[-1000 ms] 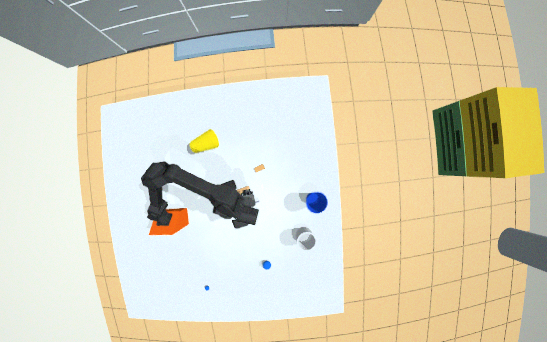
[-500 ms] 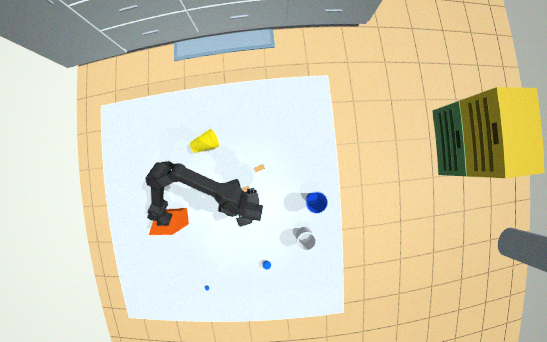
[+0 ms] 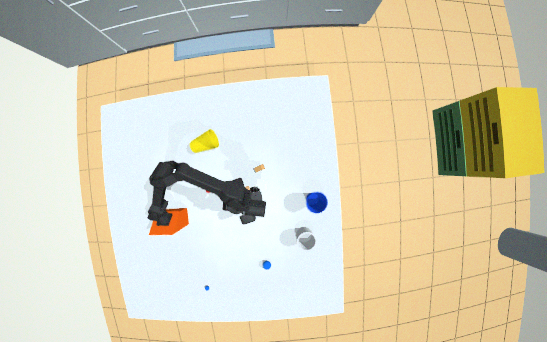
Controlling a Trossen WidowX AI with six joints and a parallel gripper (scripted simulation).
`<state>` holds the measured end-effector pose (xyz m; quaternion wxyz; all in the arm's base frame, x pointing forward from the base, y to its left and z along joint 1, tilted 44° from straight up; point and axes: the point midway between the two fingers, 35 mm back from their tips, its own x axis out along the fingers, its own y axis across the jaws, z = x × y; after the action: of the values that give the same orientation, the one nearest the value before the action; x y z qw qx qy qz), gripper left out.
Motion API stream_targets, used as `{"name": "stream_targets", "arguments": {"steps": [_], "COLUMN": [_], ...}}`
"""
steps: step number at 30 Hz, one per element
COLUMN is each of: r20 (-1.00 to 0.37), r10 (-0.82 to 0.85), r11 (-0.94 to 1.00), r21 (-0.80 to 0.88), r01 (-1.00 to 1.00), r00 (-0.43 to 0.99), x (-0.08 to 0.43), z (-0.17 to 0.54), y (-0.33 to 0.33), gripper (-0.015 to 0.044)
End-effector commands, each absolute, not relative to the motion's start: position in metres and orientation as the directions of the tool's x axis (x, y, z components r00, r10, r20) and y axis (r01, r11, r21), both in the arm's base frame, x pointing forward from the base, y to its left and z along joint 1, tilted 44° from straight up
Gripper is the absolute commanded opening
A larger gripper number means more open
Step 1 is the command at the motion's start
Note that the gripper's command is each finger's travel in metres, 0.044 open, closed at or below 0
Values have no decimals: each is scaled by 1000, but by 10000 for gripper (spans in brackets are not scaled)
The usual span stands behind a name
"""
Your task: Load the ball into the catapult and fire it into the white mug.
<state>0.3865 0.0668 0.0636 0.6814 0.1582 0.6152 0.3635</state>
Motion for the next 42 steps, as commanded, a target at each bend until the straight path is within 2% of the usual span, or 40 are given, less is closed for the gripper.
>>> {"name": "stream_targets", "arguments": {"steps": [1, 42], "r20": [-720, -722], "r10": [693, 691], "r11": [684, 686], "r21": [665, 659], "r01": [-301, -308], "r00": [-16, -7], "x": [391, 404], "z": [62, 35], "y": [72, 102], "gripper": [0, 0]}}
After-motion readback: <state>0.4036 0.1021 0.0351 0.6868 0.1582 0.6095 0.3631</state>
